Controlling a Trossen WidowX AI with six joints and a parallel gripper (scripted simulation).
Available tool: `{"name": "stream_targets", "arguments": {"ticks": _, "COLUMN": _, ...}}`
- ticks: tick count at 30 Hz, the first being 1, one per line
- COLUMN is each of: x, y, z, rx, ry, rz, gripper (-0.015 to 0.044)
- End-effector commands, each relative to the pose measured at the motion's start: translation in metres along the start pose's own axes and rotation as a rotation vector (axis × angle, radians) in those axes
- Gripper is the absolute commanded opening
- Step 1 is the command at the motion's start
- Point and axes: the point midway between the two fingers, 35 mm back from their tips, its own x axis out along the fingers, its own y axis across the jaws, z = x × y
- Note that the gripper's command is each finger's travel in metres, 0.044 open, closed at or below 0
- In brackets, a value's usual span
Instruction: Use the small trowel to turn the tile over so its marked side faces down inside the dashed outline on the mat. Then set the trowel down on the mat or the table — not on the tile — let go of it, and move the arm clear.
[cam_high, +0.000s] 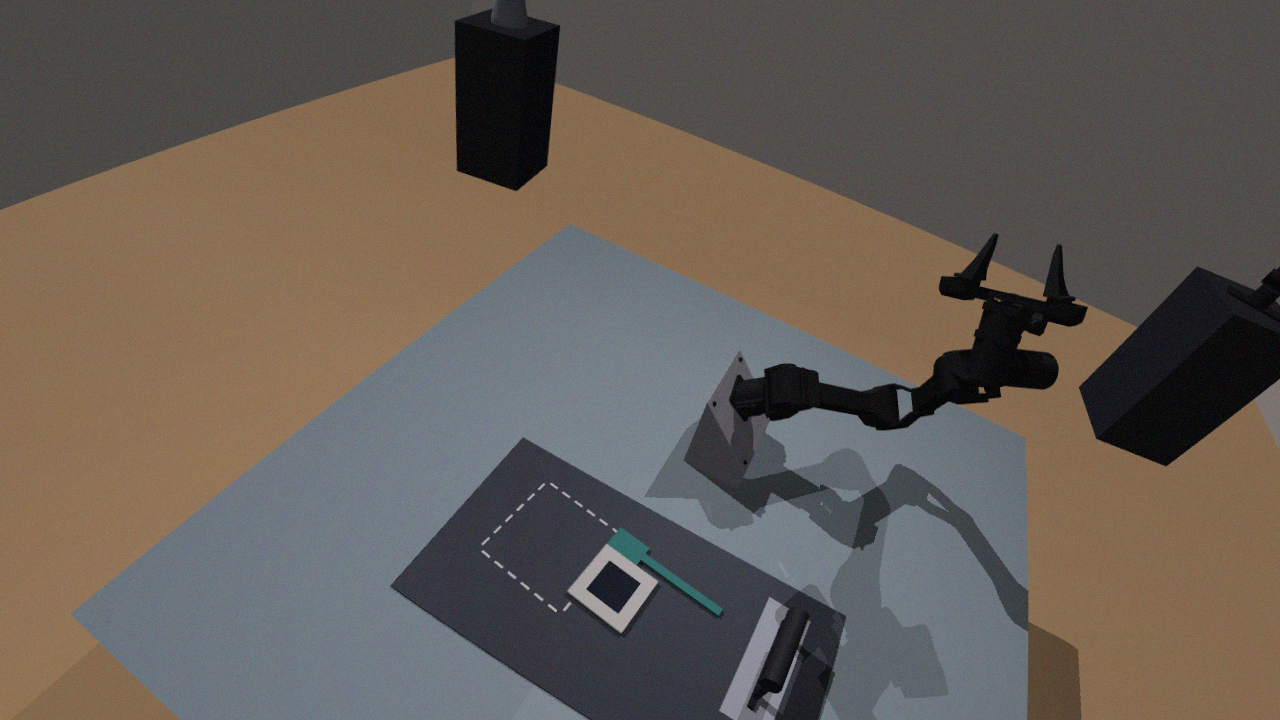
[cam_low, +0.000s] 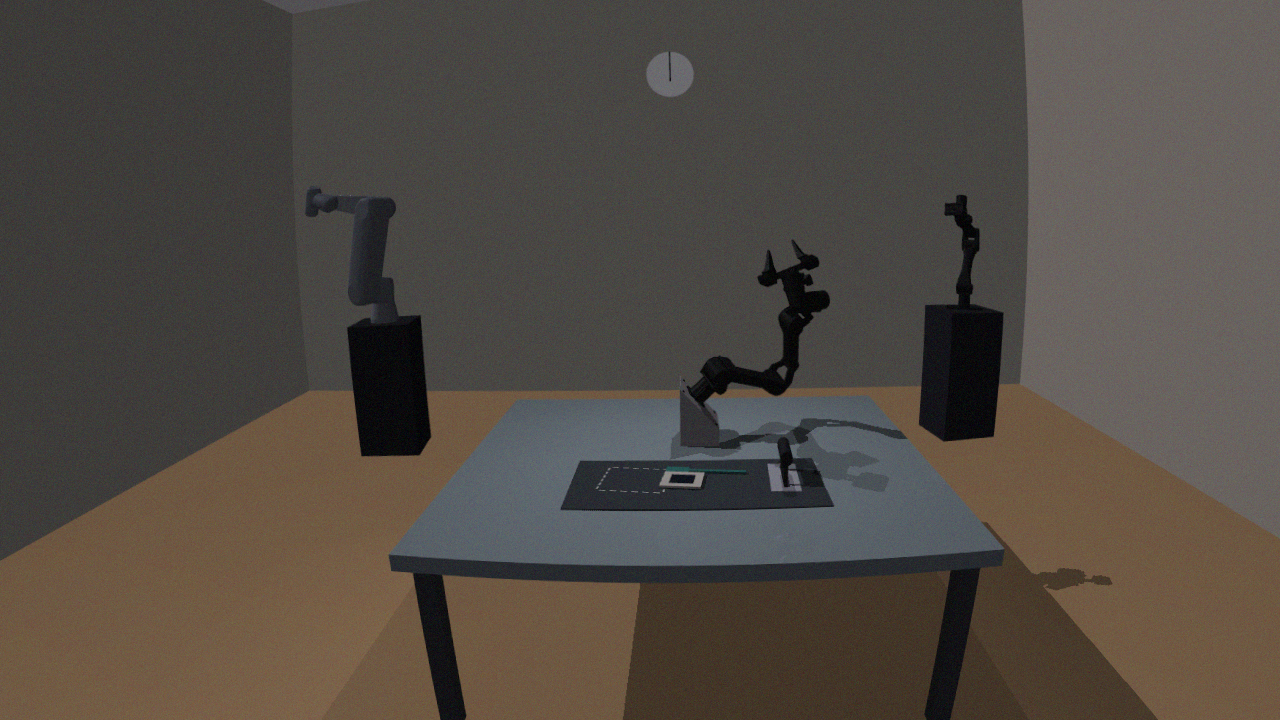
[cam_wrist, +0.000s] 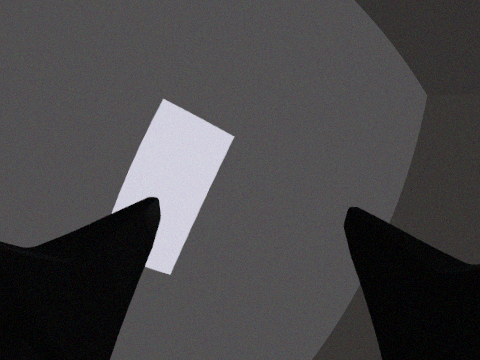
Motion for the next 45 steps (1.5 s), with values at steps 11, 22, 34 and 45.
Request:
{"name": "stream_targets", "arguments": {"ticks": 11, "x": 0.0, "y": -0.0001, "z": 0.0, "rx": 0.0, "ry": 0.0, "rz": 0.0, "gripper": 0.0111}}
{"name": "stream_targets", "arguments": {"ticks": 22, "x": 0.0, "y": 0.0, "z": 0.0, "rx": 0.0, "ry": 0.0, "rz": 0.0, "gripper": 0.0074}}
{"name": "stream_targets", "arguments": {"ticks": 34, "x": 0.0, "y": 0.0, "z": 0.0, "rx": 0.0, "ry": 0.0, "rz": 0.0, "gripper": 0.0}}
{"name": "stream_targets", "arguments": {"ticks": 45, "x": 0.0, "y": 0.0, "z": 0.0, "rx": 0.0, "ry": 0.0, "rz": 0.0, "gripper": 0.01}}
